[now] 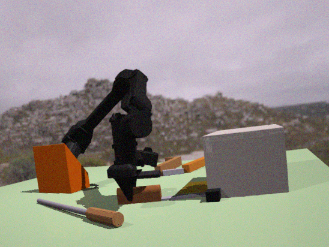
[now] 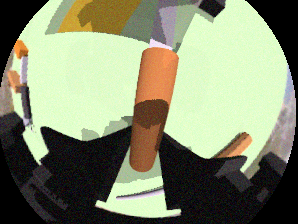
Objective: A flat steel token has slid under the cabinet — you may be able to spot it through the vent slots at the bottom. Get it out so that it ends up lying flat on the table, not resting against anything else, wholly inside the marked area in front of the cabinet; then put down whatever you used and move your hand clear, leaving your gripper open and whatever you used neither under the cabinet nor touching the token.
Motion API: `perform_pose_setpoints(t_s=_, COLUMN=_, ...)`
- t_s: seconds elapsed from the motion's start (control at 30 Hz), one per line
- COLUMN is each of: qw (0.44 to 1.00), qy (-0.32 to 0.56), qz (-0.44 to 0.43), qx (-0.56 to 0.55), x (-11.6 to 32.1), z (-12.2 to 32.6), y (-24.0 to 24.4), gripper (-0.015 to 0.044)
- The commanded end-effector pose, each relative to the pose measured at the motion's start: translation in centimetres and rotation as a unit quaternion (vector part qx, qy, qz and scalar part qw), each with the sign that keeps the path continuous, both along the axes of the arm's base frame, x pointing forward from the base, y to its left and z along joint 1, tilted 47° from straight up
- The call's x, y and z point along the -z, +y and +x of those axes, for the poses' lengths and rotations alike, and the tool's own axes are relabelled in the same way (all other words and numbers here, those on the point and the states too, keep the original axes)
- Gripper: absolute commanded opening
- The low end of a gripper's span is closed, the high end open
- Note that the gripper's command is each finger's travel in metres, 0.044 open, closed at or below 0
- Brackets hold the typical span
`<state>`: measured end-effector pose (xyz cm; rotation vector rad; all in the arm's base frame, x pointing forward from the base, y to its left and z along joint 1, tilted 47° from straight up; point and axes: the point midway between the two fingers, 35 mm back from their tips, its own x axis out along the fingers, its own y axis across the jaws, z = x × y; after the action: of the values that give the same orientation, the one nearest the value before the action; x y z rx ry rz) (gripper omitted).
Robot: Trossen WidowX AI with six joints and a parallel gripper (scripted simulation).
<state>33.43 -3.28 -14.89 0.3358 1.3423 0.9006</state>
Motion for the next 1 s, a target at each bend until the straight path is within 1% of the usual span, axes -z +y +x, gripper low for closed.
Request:
perform_pose_setpoints(t_s=0.0, qw=1.000, qy=-0.003, qz=0.001, qx=0.001, x=-0.3, z=0.9, y=0.3, gripper=0.0000)
perform_pose_setpoints(t_s=0.97, qw=1.000, qy=-0.004, qz=0.002, qx=0.001, x=-1.2, z=4.3, y=1.3, gripper=0.0000)
